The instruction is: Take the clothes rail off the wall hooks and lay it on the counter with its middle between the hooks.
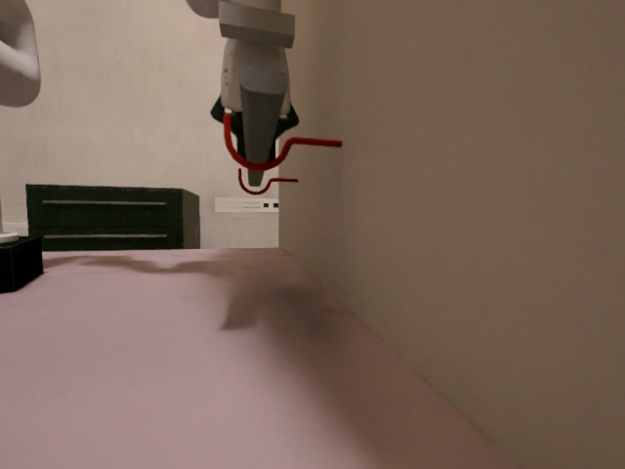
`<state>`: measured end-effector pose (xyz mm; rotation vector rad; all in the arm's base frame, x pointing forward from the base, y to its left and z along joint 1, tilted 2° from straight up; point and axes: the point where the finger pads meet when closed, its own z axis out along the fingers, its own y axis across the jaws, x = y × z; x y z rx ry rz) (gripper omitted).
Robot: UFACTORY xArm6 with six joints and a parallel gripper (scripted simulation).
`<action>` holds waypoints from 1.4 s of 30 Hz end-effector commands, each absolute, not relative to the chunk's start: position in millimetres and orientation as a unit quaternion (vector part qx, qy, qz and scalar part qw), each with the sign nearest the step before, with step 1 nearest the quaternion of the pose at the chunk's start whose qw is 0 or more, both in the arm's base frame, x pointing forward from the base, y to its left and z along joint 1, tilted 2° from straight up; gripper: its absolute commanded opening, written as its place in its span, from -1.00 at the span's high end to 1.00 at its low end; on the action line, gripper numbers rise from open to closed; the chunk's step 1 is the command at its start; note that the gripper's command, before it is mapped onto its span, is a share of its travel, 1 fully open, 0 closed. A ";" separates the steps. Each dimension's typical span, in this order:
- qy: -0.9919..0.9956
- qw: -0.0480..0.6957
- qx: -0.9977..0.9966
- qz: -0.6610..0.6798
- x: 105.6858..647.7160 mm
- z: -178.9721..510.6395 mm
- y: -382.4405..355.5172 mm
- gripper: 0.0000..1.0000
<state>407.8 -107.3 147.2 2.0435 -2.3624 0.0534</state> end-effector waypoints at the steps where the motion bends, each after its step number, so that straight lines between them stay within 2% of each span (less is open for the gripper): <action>1: -0.756 0.007 0.654 0.019 409.3 151.5 -107.5 1.00; 42: -0.756 0.007 0.654 0.019 409.0 176.1 -106.6 1.00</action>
